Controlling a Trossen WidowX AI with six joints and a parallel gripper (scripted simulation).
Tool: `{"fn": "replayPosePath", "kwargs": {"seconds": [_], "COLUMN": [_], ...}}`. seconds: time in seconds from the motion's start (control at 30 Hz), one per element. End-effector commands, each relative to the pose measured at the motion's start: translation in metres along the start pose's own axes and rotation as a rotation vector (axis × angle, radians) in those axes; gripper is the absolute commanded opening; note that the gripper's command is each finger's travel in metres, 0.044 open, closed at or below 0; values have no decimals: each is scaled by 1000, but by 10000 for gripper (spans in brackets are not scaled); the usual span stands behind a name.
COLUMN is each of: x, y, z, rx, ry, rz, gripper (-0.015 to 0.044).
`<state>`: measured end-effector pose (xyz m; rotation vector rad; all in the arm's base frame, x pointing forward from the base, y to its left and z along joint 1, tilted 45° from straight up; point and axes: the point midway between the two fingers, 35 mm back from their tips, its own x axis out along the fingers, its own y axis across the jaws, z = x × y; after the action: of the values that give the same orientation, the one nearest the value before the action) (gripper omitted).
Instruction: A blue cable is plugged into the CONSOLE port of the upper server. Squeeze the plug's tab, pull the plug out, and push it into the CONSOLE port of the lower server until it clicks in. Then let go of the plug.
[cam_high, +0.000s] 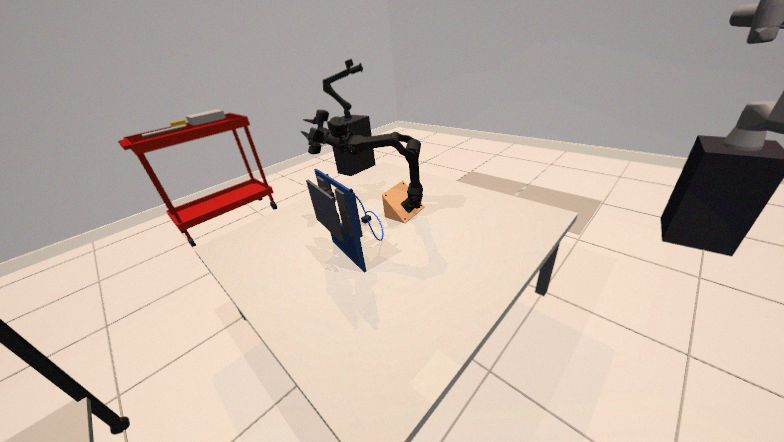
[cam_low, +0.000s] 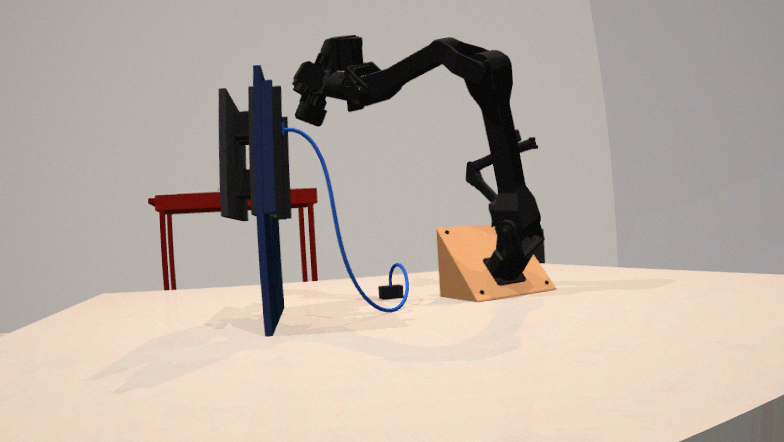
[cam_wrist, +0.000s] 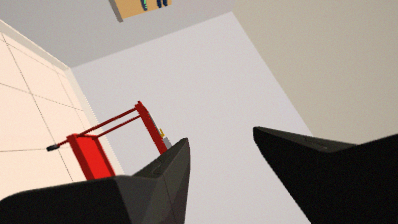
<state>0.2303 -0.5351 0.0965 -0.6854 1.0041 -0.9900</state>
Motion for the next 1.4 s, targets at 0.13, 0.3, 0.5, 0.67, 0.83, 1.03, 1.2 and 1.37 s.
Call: {"fn": "replayPosePath", "kwargs": {"seconds": [0.13,0.3,0.5,0.67,0.83,1.03,1.2,1.37], "x": [-116,-194,-283,-349,-377,-377,-361,-350], "y": [8,19,40,63,76,76,87,99], "z": [81,110,119,111,102,102,131,150], "rx": [-25,-42,-63,-82,-92,-92,-91,-89], "ry": [-223,-366,-527,-658,-721,-721,-722,-724], "rz": [138,221,324,413,458,458,456,455], "gripper": [239,239,239,239,239,239,239,239]}}
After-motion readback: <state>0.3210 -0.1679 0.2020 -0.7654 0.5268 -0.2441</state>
